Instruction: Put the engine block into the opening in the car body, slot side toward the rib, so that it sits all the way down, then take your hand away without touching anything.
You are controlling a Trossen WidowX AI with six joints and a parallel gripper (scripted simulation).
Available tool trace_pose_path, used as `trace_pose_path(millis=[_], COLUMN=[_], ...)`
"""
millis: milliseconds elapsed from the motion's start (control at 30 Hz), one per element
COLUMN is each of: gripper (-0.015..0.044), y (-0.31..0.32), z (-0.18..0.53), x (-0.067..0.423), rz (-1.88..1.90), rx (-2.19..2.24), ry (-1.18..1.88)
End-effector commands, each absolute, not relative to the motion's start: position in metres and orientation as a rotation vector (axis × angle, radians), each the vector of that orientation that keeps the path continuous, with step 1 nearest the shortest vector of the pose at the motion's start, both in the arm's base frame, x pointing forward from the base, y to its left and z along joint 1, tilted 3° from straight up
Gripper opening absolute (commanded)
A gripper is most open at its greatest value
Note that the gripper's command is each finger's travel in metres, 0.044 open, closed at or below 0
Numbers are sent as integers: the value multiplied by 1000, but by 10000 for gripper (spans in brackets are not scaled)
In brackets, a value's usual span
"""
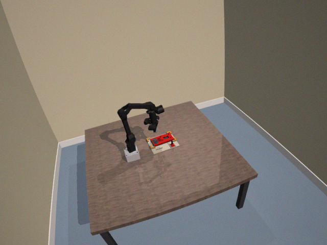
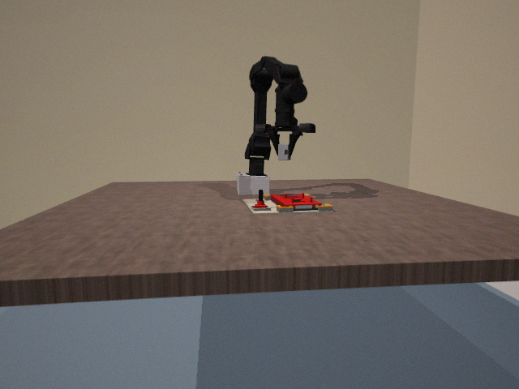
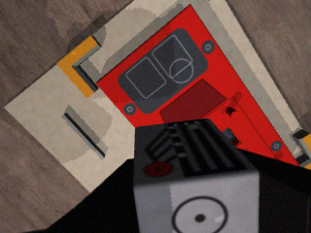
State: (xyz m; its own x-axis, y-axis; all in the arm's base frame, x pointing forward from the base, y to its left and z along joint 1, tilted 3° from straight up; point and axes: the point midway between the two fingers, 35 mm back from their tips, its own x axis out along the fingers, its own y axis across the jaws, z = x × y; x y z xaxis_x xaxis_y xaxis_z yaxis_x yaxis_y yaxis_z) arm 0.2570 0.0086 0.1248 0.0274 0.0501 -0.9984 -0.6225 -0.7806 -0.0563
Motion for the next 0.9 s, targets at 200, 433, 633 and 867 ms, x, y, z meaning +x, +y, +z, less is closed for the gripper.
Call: trace_pose_path(millis=[200,433,633,867], gripper=[0,0,0,0], y=[9,9,10,10], z=[120,117,115,113], x=[257,257,257,257], rz=[1622,1485,1363,1218], rx=[-1620,-1472,-1342,-1187], ry=[798,935,1040,1149])
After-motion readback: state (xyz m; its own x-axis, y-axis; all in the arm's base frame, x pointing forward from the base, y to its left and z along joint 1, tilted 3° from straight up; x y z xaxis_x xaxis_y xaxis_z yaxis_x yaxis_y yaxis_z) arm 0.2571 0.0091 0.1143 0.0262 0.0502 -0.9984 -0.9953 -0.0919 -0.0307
